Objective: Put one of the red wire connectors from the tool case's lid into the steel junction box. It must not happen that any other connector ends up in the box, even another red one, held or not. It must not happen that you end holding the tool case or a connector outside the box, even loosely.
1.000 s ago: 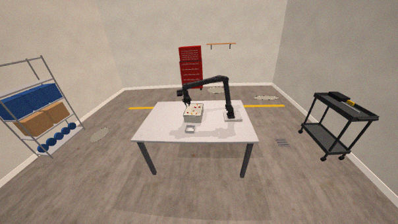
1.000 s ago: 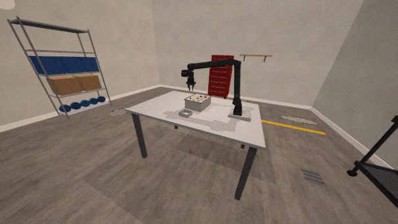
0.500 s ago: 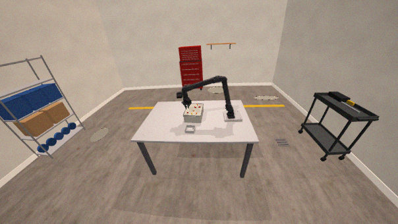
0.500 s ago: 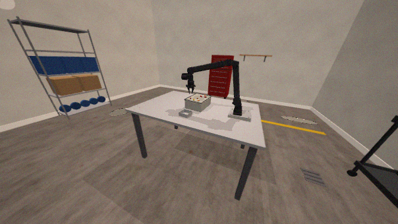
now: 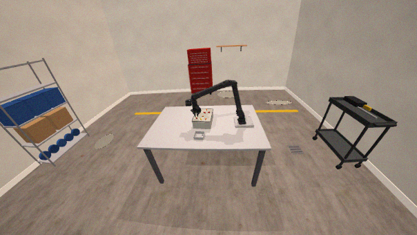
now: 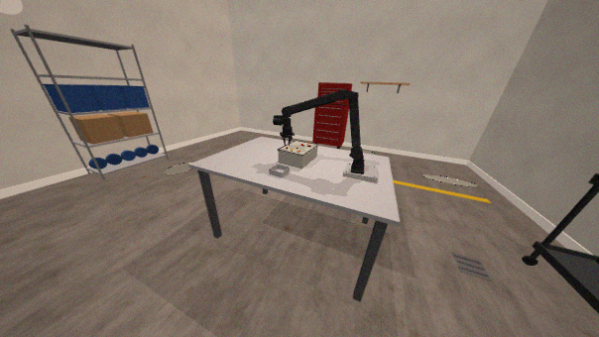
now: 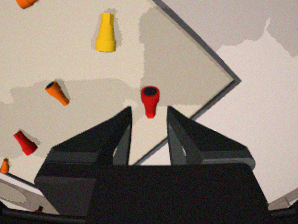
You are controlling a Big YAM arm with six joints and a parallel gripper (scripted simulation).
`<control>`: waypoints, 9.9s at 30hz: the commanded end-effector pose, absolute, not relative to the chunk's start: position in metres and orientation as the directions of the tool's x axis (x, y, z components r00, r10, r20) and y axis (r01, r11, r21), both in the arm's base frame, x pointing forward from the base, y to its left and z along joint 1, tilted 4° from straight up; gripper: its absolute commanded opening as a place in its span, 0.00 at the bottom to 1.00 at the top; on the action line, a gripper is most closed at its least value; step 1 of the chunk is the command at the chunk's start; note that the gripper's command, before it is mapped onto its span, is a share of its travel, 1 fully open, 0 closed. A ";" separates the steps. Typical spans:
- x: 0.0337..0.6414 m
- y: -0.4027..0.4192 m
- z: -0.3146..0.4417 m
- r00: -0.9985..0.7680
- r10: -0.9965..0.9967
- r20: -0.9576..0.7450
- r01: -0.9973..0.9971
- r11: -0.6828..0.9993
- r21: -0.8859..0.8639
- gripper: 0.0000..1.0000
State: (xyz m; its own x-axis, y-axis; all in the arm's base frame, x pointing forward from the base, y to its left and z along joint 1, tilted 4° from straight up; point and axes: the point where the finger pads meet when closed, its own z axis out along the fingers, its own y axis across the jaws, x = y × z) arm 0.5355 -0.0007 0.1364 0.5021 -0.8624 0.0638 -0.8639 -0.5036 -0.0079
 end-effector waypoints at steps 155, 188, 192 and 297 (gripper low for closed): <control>0.548 0.005 0.205 0.517 -0.852 0.082 -0.852 -0.521 -0.044 0.10; 0.523 0.183 0.188 0.513 -0.855 0.070 -0.856 -0.516 -0.033 0.10; 0.525 0.190 0.189 0.507 -0.859 0.071 -0.859 -0.510 -0.037 0.10; 0.524 0.184 0.009 0.515 -0.854 0.066 -0.856 -0.517 -0.013 0.10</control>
